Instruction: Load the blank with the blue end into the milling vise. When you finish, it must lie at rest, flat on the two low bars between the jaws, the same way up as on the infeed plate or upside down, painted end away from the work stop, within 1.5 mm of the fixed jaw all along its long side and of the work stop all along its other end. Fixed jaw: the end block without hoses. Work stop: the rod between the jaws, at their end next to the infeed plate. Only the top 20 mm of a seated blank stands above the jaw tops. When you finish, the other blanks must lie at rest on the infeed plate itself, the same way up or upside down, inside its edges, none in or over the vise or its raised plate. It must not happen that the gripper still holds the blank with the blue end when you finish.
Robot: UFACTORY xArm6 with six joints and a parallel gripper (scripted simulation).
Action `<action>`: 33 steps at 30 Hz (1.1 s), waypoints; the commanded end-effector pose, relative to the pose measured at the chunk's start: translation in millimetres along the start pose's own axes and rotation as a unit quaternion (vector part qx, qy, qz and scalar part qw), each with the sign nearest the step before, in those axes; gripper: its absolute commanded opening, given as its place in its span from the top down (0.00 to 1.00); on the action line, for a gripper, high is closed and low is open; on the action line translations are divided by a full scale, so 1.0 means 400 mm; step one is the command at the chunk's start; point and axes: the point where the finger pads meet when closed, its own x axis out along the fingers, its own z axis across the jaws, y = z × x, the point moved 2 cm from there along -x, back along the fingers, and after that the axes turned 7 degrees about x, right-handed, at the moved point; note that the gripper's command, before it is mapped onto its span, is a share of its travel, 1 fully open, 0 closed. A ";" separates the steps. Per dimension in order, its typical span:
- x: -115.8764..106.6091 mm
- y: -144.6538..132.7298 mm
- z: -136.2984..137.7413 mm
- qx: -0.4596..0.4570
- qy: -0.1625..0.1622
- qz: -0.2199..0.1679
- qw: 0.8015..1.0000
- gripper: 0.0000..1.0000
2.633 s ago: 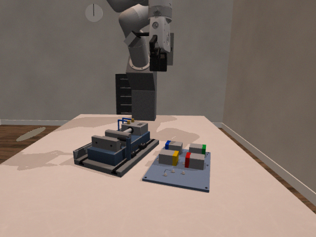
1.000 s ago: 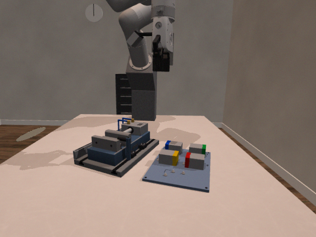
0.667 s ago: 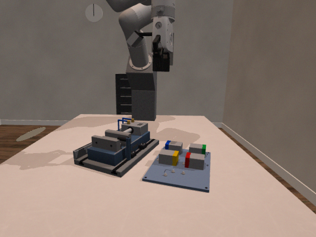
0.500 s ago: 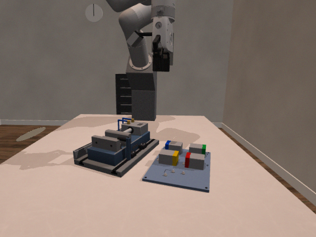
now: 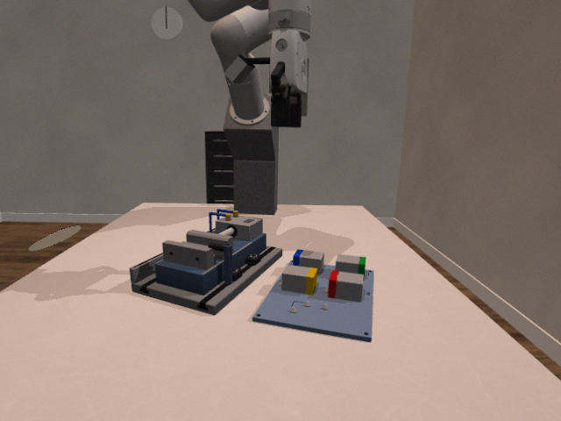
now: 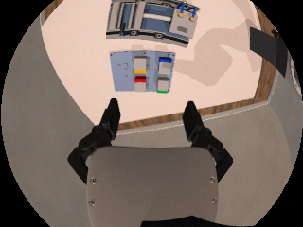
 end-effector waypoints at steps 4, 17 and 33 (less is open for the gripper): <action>-0.002 -0.001 -0.002 0.001 0.001 -0.001 1.000 0.00; -0.002 -0.001 -0.002 0.001 0.001 -0.001 1.000 0.00; 0.048 -0.003 -0.002 0.001 0.001 -0.001 1.000 0.00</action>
